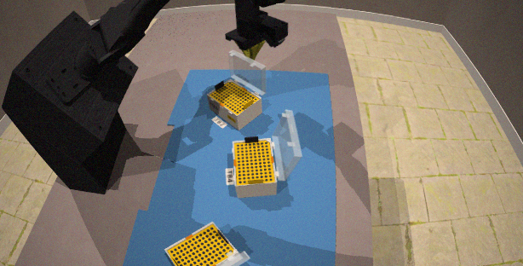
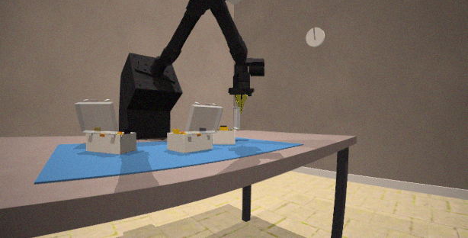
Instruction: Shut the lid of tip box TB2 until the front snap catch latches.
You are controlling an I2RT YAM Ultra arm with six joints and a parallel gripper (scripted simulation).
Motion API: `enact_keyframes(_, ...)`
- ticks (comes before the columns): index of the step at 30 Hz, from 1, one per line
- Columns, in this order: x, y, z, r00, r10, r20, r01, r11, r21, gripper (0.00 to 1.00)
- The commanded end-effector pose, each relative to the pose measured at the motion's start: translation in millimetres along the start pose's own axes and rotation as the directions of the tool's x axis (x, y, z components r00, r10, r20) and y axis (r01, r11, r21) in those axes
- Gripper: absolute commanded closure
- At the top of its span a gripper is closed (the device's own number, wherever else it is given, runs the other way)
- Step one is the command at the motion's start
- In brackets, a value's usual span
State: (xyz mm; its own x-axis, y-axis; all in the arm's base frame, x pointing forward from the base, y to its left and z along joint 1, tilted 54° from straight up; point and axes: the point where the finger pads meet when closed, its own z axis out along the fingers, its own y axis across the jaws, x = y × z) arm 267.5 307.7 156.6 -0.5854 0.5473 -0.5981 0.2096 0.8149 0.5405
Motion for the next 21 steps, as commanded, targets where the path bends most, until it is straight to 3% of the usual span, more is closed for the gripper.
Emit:
enact_keyframes(1, -2.5, 1.4, -4.4, 1.0, 0.008, 0.001, -0.008, 1.0, -0.015, 1.0)
enact_keyframes(21, -2.3, -22.6, -7.2, 1.0, 0.007, 0.002, -0.007, 1.0, -0.014, 1.0)
